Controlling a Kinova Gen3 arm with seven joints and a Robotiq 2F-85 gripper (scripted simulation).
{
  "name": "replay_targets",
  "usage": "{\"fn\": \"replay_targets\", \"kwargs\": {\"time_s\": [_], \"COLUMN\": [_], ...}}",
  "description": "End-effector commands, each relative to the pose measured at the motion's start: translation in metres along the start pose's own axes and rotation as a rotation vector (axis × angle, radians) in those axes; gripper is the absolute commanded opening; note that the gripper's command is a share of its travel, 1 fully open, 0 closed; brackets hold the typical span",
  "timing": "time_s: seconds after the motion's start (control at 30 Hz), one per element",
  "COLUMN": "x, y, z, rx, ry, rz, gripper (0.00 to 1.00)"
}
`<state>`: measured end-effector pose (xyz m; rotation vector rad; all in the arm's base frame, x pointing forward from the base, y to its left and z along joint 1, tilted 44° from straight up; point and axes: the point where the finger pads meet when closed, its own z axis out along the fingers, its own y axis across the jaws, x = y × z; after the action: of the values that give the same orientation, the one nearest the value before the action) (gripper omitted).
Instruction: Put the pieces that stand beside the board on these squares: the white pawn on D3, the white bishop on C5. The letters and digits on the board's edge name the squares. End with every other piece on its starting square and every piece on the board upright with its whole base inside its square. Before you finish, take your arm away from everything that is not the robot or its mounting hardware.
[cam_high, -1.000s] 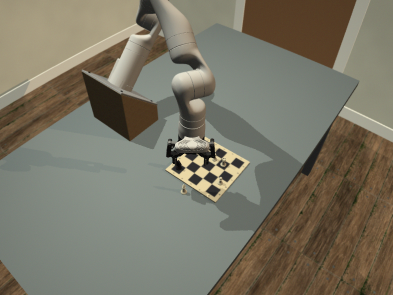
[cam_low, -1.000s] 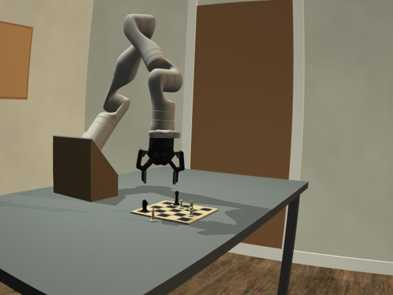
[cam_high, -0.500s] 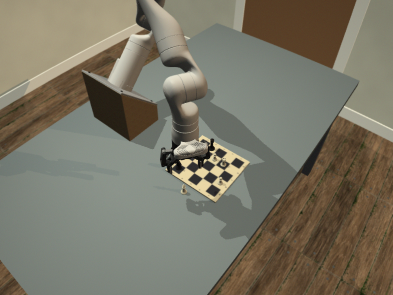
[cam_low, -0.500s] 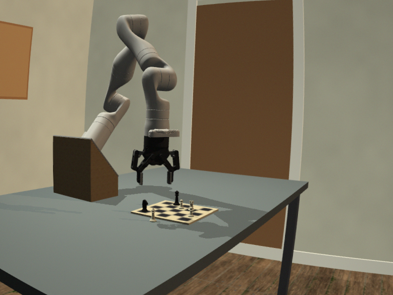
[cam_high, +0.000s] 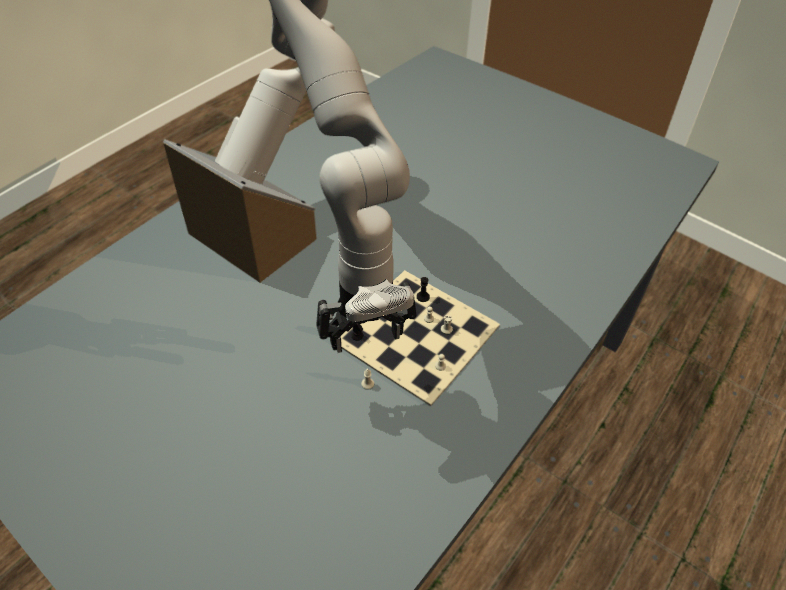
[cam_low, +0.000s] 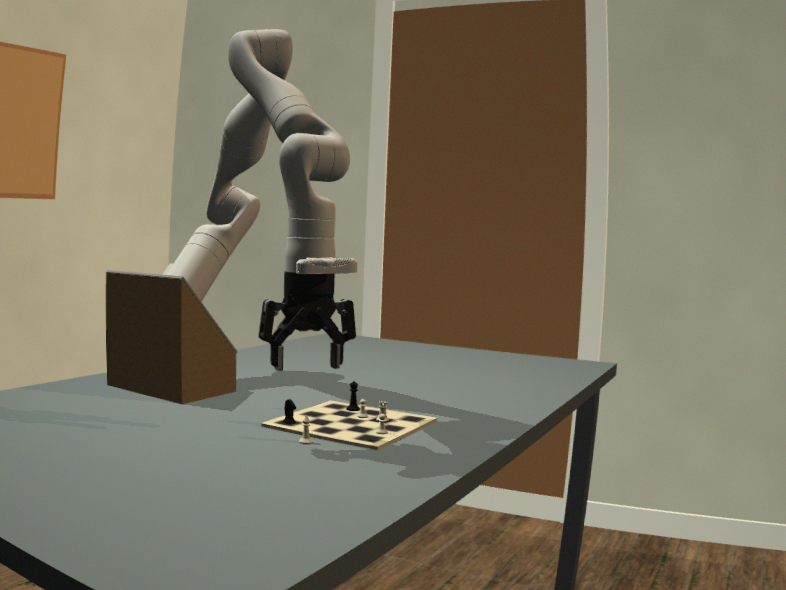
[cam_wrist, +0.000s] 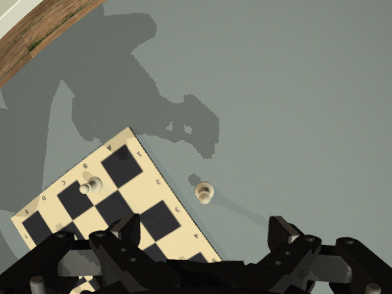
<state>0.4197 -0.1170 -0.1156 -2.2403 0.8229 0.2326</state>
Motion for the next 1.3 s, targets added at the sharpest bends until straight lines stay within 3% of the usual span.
{"fn": "replay_targets", "kwargs": {"time_s": [0.0, 0.03, 0.07, 1.27], "x": [0.0007, 0.0007, 0.0007, 0.0007], "y": [0.0003, 0.0003, 0.0003, 0.0003], "z": [-0.001, -0.001, -0.001, -0.0009], "rx": [0.0, 0.0, 0.0, 0.0], "ry": [0.002, 0.002, 0.002, 0.002], "rz": [0.0, 0.0, 0.0, 0.0], "gripper": [1.0, 1.0, 0.37, 0.37]}}
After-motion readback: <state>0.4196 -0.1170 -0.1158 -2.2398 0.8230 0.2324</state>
